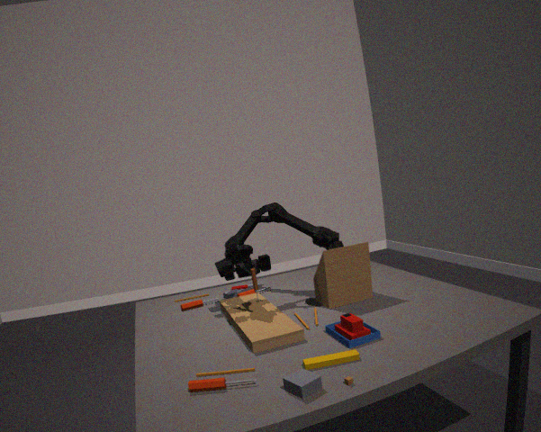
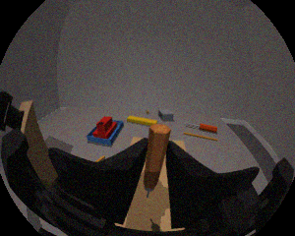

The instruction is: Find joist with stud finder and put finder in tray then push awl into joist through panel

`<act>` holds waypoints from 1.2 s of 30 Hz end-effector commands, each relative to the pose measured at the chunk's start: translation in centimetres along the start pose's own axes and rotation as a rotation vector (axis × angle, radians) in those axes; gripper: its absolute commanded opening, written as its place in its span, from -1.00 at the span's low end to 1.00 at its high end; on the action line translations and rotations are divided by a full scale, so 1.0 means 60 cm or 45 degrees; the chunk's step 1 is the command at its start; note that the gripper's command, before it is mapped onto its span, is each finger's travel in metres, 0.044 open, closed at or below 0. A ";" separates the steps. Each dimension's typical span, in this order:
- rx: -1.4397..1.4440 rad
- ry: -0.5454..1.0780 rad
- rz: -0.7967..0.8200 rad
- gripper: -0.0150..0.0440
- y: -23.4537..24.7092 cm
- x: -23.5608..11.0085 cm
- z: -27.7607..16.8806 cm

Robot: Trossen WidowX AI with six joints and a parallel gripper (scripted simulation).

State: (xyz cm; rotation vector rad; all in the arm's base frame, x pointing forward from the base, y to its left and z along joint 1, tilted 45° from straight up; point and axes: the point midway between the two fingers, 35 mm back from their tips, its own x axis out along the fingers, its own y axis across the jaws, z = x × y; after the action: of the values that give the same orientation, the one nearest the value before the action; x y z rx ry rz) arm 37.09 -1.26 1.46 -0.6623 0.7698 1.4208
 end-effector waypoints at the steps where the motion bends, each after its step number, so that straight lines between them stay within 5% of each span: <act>1: -0.064 -0.052 -0.011 -0.49 -0.006 0.000 0.007; 36: -0.063 -0.050 -0.011 -0.49 -0.009 0.006 -0.042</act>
State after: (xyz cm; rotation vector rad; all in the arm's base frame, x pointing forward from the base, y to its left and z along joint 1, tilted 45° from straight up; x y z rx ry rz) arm 37.46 -2.92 -0.04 -0.6684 0.7067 1.4400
